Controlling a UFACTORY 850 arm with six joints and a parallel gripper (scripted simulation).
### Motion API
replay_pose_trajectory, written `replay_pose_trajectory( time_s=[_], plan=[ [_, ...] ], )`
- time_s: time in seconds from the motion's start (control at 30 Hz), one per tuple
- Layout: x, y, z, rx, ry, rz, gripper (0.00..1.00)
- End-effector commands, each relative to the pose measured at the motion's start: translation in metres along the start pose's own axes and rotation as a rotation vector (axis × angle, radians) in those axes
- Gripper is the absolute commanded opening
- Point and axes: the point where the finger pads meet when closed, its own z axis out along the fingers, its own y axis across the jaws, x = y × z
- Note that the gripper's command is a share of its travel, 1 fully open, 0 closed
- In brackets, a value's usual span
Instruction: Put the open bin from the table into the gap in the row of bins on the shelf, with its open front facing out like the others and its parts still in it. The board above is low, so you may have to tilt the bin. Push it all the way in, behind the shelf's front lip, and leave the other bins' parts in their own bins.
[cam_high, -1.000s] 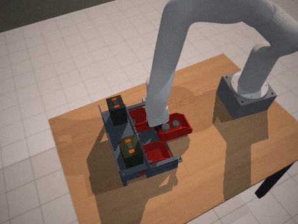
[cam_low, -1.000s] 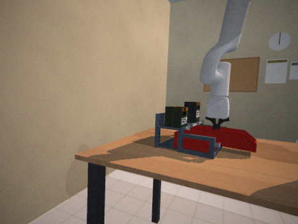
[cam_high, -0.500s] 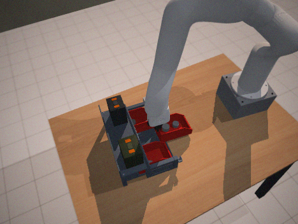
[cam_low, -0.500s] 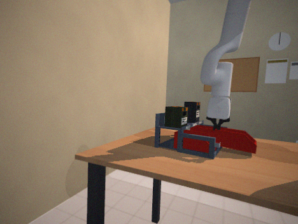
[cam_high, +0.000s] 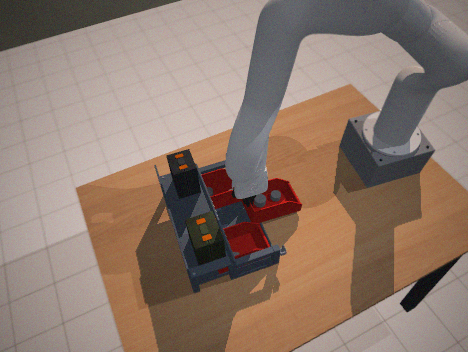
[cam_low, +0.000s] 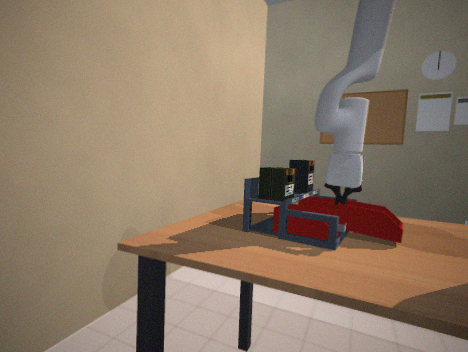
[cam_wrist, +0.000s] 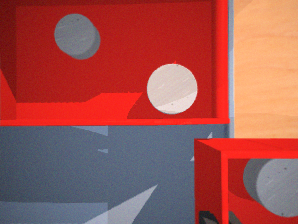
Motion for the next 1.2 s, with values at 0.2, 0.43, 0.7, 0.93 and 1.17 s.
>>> replay_pose_trajectory(
  time_s=[0.2,0.43,0.7,0.93,1.17],
  plan=[
    [-0.0001,-0.0005,-0.0005,0.023,-0.004,0.0,0.0],
    [-0.0001,-0.0001,-0.0005,0.035,-0.005,0.0,0.0],
    [-0.0001,-0.0002,-0.0006,0.029,0.001,0.0,0.0],
    [-0.0001,0.0005,-0.0003,0.052,-0.005,0.0,0.0],
    [-0.0001,0.0005,-0.0003,0.052,-0.005,0.0,0.0]
  ],
)
